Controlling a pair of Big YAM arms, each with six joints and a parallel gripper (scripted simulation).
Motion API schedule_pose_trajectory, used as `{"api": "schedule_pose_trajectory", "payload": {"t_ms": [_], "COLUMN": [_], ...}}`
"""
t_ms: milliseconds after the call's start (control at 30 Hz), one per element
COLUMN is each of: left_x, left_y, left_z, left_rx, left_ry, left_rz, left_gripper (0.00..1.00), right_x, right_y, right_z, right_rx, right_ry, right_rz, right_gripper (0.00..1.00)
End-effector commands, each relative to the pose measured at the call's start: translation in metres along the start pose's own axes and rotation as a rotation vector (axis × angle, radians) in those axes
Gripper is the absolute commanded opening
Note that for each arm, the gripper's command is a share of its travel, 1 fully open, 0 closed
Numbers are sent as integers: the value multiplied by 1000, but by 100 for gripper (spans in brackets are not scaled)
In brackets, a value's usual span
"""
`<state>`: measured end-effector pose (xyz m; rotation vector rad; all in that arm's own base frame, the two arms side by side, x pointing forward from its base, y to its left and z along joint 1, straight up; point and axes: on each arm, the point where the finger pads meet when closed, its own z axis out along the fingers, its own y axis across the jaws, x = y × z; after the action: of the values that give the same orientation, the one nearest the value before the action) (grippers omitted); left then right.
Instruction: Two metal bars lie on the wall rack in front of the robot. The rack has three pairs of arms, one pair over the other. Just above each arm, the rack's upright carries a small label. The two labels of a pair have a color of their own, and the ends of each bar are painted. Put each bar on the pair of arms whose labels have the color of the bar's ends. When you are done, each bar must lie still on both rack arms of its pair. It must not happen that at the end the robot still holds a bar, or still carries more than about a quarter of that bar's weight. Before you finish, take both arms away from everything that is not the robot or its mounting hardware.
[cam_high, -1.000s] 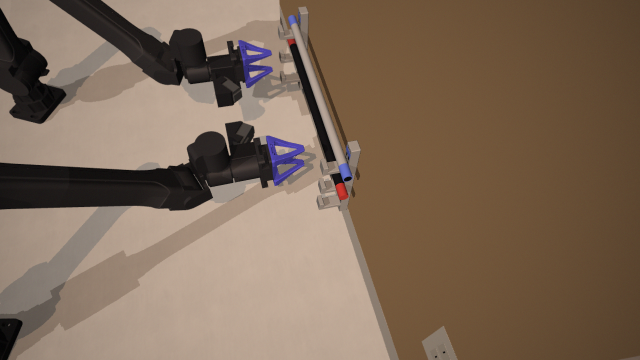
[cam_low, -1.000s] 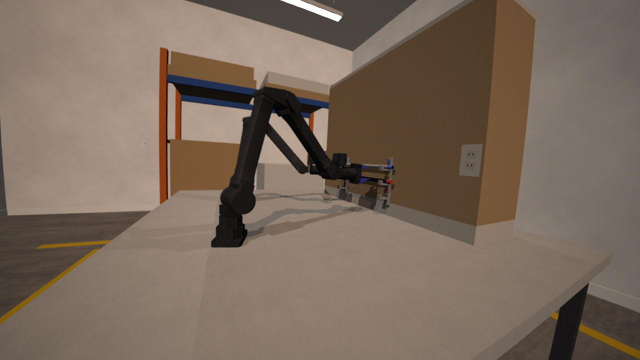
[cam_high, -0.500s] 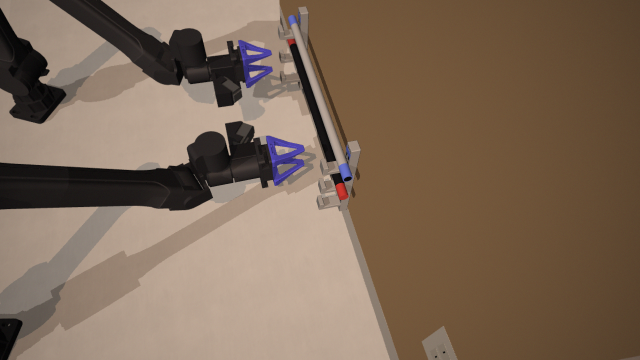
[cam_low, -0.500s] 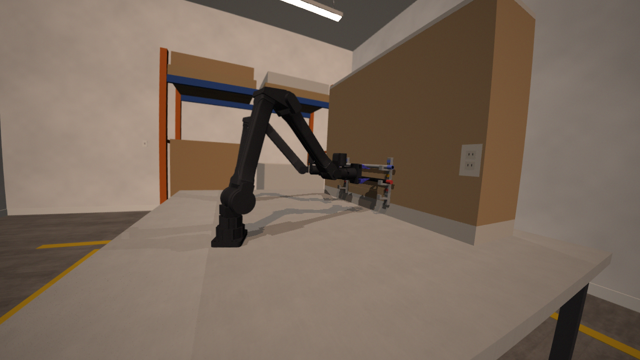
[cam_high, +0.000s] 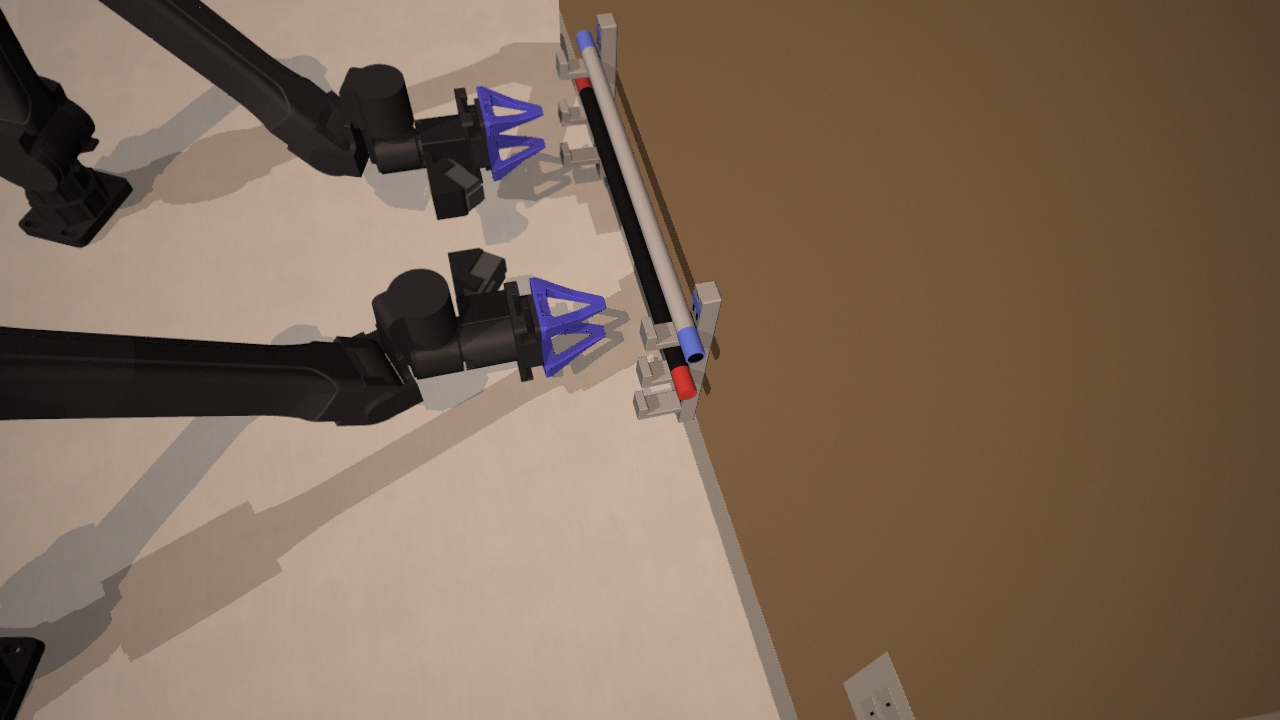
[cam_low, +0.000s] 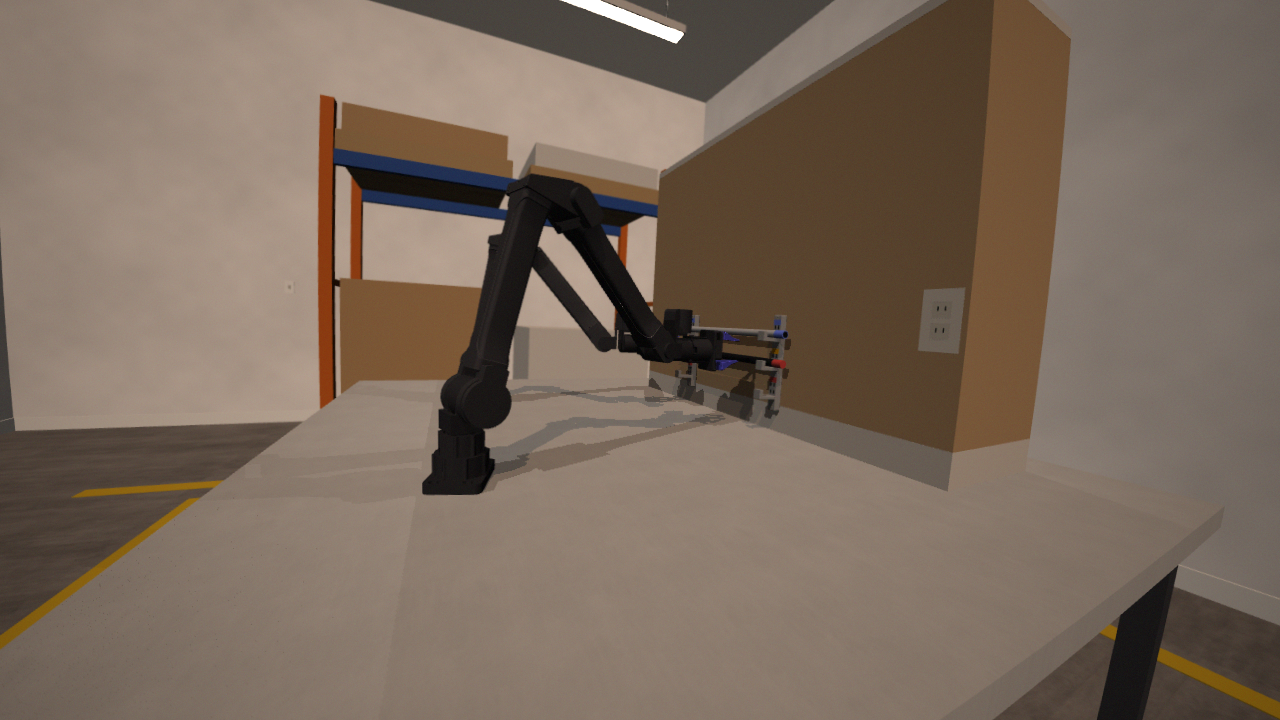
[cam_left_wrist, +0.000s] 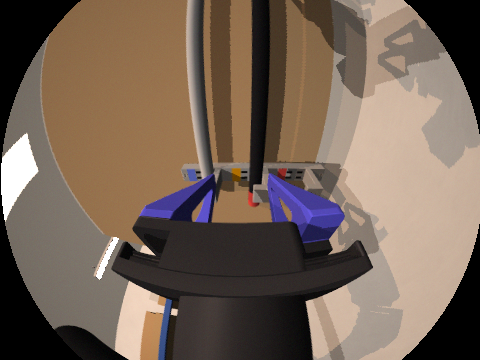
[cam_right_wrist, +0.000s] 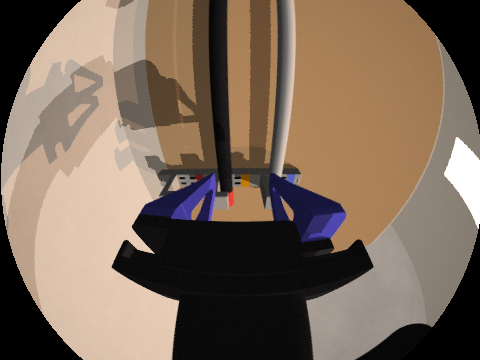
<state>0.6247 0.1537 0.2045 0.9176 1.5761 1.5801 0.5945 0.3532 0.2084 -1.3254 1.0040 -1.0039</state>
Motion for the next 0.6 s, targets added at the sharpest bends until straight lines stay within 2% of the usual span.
{"api": "schedule_pose_trajectory", "payload": {"t_ms": [0, 567], "left_x": [5, 7], "left_y": [13, -2], "left_z": [5, 5], "left_rx": [-39, -37], "left_ry": [9, 9], "left_rz": [-35, -34], "left_gripper": [53, 53], "right_x": [2, 0], "right_y": [-12, 3], "right_z": [1, -3], "right_rx": [40, 39], "right_ry": [6, 4], "right_rz": [37, 36], "right_gripper": [54, 54]}}
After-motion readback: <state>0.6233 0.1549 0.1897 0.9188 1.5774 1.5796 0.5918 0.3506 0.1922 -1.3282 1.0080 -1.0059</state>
